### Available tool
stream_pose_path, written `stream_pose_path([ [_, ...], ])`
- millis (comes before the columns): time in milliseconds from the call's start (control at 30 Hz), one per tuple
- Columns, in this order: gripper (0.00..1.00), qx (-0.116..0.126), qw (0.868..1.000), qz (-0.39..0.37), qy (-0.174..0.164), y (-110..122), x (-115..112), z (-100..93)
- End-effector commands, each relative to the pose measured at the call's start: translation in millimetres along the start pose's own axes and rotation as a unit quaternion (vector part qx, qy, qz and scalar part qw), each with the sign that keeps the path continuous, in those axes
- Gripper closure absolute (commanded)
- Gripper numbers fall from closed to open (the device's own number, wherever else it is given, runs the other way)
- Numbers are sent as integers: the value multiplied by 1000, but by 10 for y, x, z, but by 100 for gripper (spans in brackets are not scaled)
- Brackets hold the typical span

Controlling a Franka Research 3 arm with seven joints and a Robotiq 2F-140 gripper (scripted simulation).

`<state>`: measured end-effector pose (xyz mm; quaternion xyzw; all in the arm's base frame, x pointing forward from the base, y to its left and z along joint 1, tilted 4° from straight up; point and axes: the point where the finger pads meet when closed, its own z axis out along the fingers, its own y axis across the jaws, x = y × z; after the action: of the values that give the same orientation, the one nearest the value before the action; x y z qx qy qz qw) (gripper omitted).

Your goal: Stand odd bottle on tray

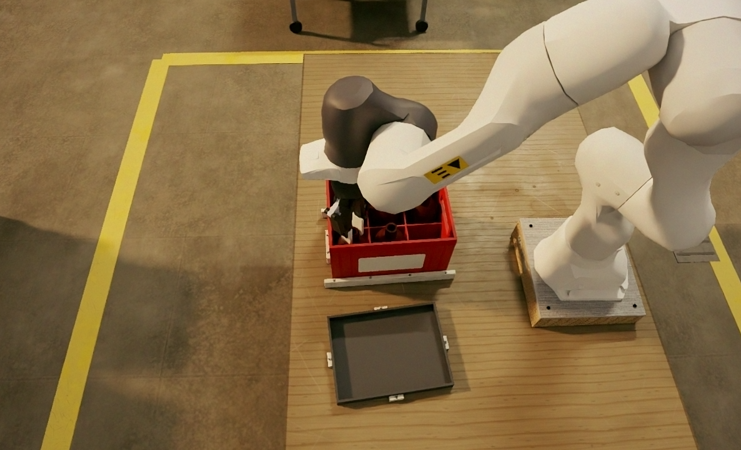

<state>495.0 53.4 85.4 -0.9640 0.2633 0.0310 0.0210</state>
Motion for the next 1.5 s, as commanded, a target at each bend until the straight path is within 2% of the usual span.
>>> stream_pose_path([
  [0, 90, -1, 1000, -1, 0, 5, -3, 15],
  [367, 90, -1, 1000, -1, 0, 5, -3, 15],
  [400, 56, -1, 1000, -1, 0, 5, -3, 15],
  [1467, 56, -1, 1000, -1, 0, 5, -3, 15],
])
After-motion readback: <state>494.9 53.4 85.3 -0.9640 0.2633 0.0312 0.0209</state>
